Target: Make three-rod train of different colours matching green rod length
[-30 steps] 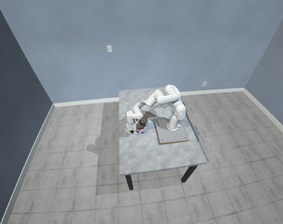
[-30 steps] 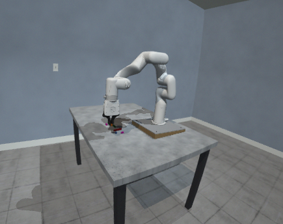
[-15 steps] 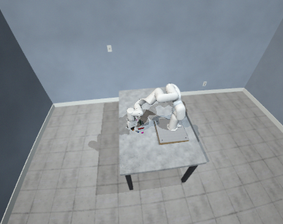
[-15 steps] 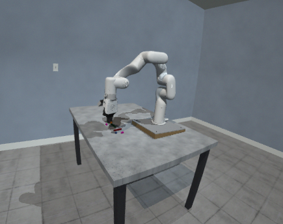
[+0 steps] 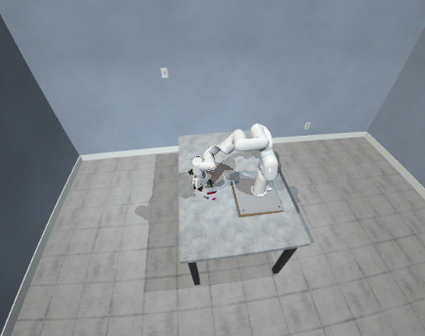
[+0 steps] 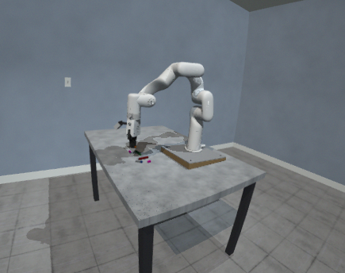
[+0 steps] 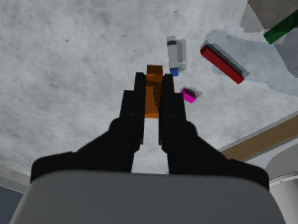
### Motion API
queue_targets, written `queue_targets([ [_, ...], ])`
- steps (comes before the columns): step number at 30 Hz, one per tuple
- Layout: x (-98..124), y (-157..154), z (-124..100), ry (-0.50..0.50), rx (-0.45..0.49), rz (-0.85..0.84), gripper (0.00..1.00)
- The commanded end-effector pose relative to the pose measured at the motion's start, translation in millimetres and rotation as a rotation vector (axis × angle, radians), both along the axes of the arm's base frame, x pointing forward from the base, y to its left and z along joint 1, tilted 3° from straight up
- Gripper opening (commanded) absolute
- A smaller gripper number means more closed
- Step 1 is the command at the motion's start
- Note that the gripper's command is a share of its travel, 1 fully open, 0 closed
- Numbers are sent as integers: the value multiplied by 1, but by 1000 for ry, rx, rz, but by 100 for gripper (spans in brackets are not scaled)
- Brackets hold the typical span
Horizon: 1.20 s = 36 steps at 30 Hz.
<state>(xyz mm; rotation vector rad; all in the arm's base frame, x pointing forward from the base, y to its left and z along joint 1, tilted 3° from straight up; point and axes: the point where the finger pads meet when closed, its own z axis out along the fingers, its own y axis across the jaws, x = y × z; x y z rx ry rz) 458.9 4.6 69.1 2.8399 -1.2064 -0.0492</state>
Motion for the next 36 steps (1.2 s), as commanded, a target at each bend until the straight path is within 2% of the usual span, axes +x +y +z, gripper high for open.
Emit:
queue_targets([
  [1, -3, -14, 2, 1, 26, 161, 4],
  [24, -4, -18, 0, 2, 28, 198, 4],
  [30, -5, -18, -12, 2, 29, 198, 4],
  [36, -6, -19, -36, 2, 29, 198, 4],
])
